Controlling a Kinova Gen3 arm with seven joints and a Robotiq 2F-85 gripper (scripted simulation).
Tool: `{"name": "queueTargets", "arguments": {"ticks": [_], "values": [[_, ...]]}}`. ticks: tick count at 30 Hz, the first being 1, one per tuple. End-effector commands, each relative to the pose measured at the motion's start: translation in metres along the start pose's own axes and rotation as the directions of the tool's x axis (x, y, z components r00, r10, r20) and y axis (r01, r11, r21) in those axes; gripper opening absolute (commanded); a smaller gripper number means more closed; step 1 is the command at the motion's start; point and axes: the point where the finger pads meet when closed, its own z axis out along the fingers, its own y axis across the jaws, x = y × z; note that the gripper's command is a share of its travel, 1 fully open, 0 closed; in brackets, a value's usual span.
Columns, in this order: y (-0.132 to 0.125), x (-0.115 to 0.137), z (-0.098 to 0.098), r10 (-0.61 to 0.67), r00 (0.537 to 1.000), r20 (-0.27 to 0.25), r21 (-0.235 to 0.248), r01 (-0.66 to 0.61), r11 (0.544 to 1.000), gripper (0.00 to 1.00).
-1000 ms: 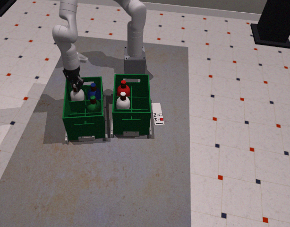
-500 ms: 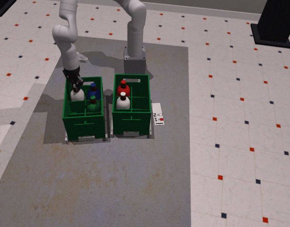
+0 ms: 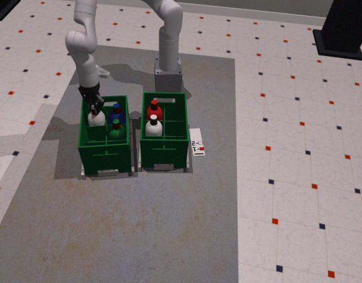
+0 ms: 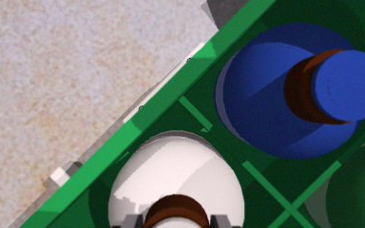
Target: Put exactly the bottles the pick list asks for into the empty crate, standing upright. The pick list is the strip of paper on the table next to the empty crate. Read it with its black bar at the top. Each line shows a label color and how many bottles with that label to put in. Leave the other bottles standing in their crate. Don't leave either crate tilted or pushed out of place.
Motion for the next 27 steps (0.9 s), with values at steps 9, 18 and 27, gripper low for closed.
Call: {"name": "queueTargets", "arguments": {"ticks": [9,18,27], "values": [[0.0,-0.001,-0.011,0.0,1.0,0.002,0.0,0.0,1.0,0.1],[0.0,0.0,-0.026,0.0,1.0,0.002,0.0,0.0,1.0,0.1],[0.0,0.0,-0.037,0.0,1.0,0.002,0.0,0.0,1.0,0.1]]}}
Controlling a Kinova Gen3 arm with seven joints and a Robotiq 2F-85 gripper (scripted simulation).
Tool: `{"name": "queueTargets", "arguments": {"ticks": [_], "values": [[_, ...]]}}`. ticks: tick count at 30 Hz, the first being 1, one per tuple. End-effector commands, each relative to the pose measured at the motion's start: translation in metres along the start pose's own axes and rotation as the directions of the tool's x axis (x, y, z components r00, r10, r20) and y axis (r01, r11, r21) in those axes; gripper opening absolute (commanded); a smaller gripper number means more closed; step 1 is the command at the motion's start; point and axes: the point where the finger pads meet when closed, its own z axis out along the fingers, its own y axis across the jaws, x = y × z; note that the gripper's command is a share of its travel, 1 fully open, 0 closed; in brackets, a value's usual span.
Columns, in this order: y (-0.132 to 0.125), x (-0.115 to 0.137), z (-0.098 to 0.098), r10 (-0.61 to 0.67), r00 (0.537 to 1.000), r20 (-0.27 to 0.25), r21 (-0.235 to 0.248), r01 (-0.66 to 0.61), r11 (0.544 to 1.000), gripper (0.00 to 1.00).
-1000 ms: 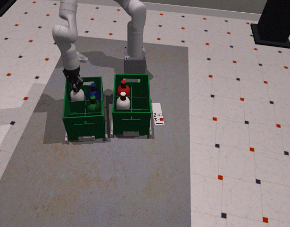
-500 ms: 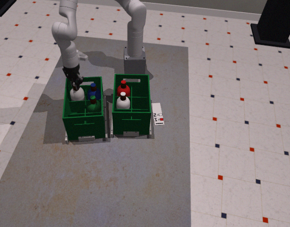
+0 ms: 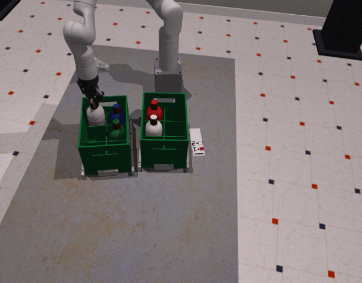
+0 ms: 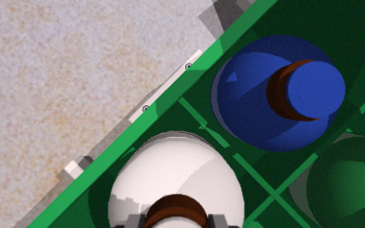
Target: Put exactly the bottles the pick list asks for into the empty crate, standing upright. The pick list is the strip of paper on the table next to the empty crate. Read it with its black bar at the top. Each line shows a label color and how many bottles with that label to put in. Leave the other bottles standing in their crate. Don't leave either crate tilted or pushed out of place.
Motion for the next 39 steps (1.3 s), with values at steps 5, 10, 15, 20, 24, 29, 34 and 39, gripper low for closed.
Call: {"name": "queueTargets", "arguments": {"ticks": [5,10,15,20,24,29,34,39], "values": [[0.0,-0.001,-0.011,0.0,1.0,0.002,0.0,0.0,1.0,0.1],[0.0,-0.001,-0.019,0.0,1.0,0.002,0.0,0.0,1.0,0.1],[0.0,-0.001,-0.024,0.0,1.0,0.002,0.0,0.0,1.0,0.1],[0.0,-0.001,-0.033,0.0,1.0,0.002,0.0,0.0,1.0,0.1],[0.0,-0.001,-0.039,0.0,1.0,0.002,0.0,0.0,1.0,0.1],[0.0,-0.001,-0.046,0.0,1.0,0.002,0.0,0.0,1.0,0.1],[0.0,-0.001,-0.053,0.0,1.0,0.002,0.0,0.0,1.0,0.1],[0.0,-0.001,-0.061,0.0,1.0,0.002,0.0,0.0,1.0,0.1]]}}
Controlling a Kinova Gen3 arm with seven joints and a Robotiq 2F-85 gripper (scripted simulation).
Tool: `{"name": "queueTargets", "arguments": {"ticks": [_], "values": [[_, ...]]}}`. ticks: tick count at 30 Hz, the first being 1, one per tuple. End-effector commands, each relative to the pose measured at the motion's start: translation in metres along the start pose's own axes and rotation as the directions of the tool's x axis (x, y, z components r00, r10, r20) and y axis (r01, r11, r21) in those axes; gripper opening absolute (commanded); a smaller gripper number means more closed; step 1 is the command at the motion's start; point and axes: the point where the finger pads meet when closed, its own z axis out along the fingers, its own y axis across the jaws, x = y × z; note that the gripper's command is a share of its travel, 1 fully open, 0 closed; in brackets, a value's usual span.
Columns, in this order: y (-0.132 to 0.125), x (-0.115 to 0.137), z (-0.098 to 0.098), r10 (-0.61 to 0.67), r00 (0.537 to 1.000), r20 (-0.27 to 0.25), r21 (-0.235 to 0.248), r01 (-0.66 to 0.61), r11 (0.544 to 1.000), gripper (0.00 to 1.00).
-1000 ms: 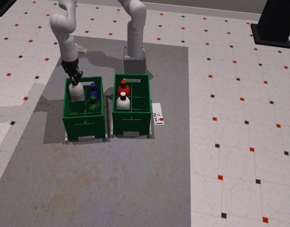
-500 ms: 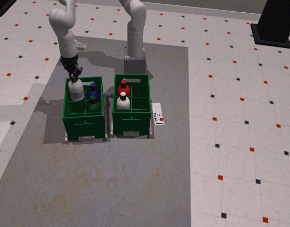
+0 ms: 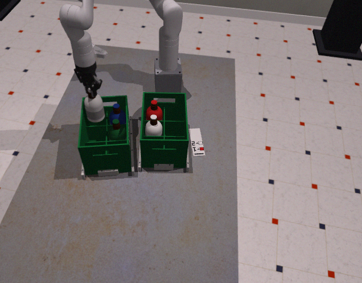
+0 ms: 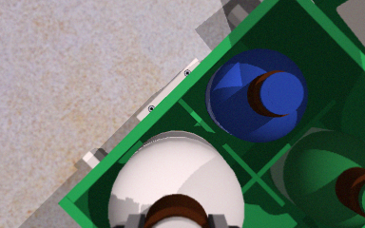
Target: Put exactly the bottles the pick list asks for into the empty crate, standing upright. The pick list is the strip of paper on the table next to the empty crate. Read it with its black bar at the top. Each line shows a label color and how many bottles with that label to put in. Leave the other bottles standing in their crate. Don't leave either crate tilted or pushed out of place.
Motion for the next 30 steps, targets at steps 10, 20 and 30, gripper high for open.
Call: {"name": "queueTargets", "arguments": {"ticks": [10,20,30], "values": [[0.0,0.0,-0.016,0.0,1.0,0.002,0.0,0.0,1.0,0.1],[0.0,0.0,-0.033,0.0,1.0,0.002,0.0,0.0,1.0,0.1],[0.0,0.0,-0.046,0.0,1.0,0.002,0.0,0.0,1.0,0.1]]}}
